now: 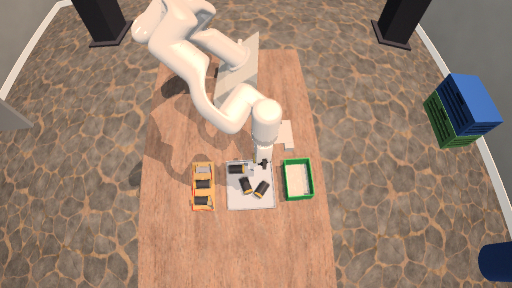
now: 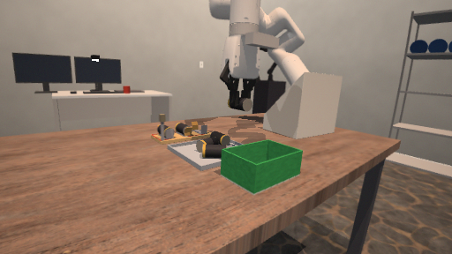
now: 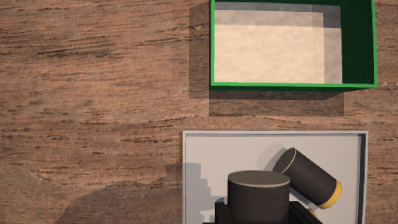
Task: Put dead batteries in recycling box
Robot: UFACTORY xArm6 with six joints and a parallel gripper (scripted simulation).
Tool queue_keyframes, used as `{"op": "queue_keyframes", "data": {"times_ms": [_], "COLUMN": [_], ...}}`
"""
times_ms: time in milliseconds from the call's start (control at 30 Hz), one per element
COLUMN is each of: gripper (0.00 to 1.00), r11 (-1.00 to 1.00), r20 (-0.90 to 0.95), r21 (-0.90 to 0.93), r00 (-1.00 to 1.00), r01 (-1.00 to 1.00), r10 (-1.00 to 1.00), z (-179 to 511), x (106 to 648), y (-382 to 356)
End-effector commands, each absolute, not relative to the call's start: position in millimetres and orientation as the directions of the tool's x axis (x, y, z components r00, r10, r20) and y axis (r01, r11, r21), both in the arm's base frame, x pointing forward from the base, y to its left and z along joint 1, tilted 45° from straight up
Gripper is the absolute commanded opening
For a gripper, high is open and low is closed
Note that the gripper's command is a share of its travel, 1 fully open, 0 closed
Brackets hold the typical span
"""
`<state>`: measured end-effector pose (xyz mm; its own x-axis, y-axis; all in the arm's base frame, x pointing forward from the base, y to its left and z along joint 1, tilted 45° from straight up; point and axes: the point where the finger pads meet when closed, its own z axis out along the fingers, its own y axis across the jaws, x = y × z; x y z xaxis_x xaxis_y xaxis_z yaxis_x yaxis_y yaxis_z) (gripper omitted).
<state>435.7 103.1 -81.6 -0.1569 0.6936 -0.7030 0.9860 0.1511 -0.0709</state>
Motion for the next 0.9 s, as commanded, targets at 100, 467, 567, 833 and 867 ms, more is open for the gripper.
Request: {"op": "queue_keyframes", "data": {"times_ms": [100,467,567,833,867], "gripper": [0.28,0.28,0.28,0.28,0.28], "r11": [0.147,0.095,0.078,-0.003,-0.017], "r20": [-0.702,-0.705,-0.705,-0.699,-0.697], "r21": [-0.06,-0.007,0.01,0.089,0.103], "r00": [-0.146,-0.072,-0.048,0.064,0.084], "r01": [0.987,0.995,0.997,0.996,0.995], "r10": [0.697,0.706,0.708,0.712,0.712], "z": [-79.7,-79.7,-79.7,-79.7,-79.7], "x": [437.4,437.4,437.4,437.4,437.4], "y": [105.6,105.6,105.6,105.6,105.6]}}
